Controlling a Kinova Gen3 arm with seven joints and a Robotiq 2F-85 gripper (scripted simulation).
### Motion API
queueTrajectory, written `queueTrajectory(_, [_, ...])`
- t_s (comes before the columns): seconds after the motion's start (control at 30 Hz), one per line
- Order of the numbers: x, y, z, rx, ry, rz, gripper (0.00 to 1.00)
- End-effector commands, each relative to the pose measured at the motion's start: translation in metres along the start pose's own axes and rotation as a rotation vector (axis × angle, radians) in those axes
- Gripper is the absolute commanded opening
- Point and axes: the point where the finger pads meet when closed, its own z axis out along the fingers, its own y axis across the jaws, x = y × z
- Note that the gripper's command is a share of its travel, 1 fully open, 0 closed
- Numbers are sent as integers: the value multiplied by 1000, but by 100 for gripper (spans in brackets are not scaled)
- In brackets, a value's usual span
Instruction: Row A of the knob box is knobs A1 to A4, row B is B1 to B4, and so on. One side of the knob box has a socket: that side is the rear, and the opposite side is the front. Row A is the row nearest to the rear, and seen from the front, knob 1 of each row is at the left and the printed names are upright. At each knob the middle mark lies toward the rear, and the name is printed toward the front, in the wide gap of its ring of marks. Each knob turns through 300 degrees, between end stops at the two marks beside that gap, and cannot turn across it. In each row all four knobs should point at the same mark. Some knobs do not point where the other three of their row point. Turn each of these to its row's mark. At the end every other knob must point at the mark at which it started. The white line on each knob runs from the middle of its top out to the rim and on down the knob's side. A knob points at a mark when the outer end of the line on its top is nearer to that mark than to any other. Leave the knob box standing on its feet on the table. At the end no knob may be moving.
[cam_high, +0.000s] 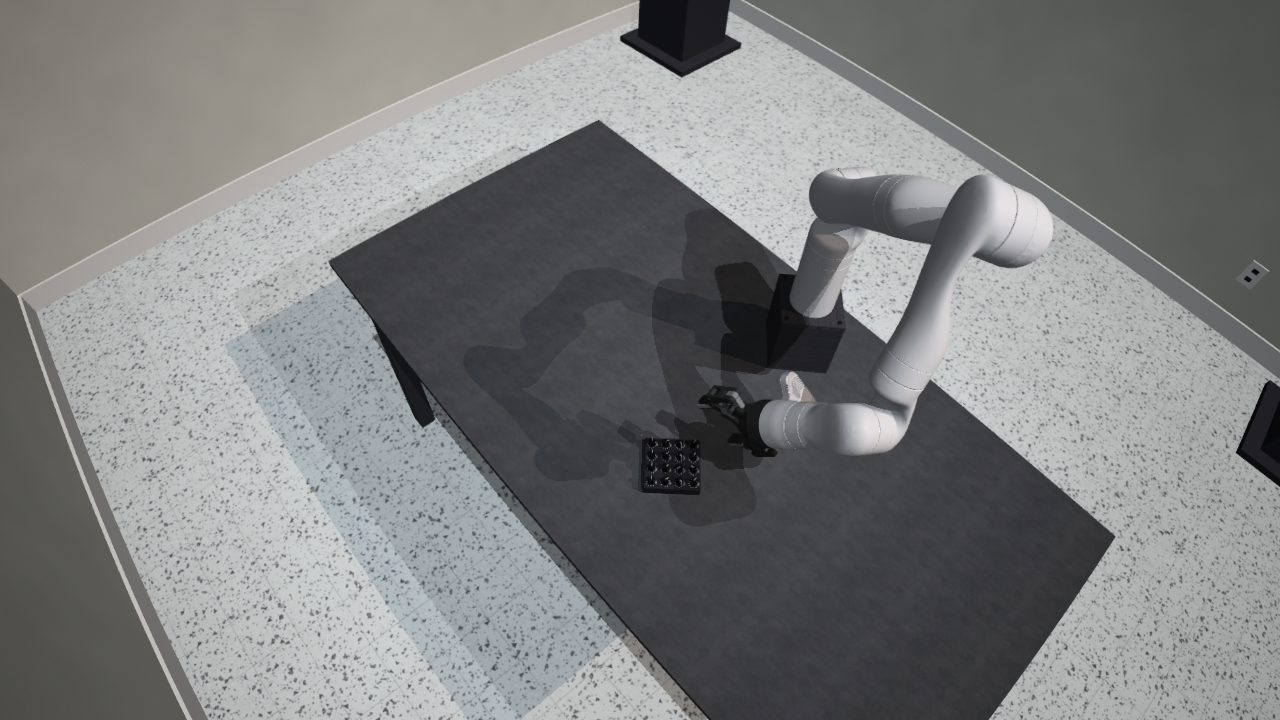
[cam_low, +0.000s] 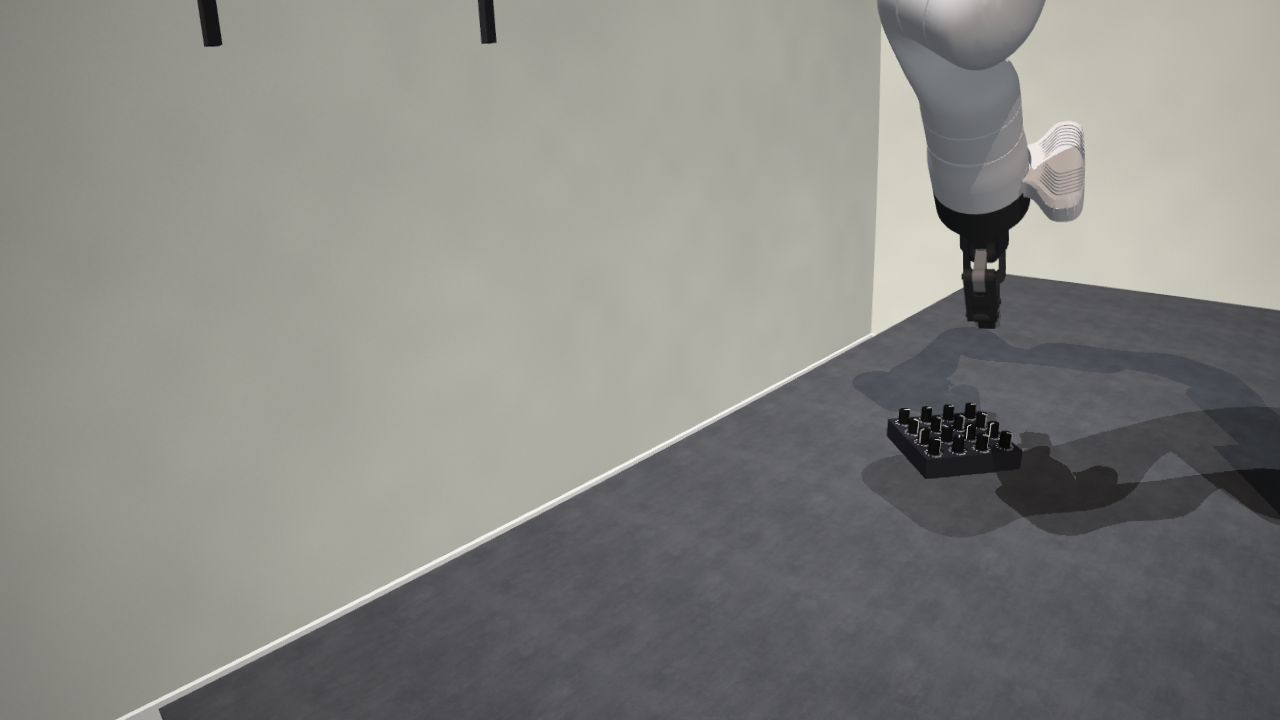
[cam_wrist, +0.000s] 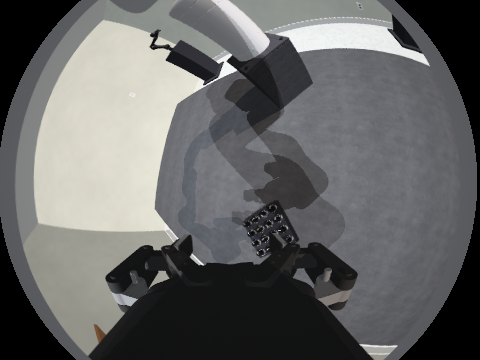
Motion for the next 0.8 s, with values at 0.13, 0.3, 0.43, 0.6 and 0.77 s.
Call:
queueTrajectory(0.13, [-2, -5, 0, -16, 9, 16, 100])
queueTrajectory(0.3, [-3, -8, 0, -45, 28, 21, 100])
queueTrajectory(0.43, [-3, -8, 0, -45, 28, 21, 100])
queueTrajectory(0.6, [-3, -12, 0, -74, 46, 27, 100])
queueTrajectory(0.77, [-3, -12, 0, -74, 46, 27, 100])
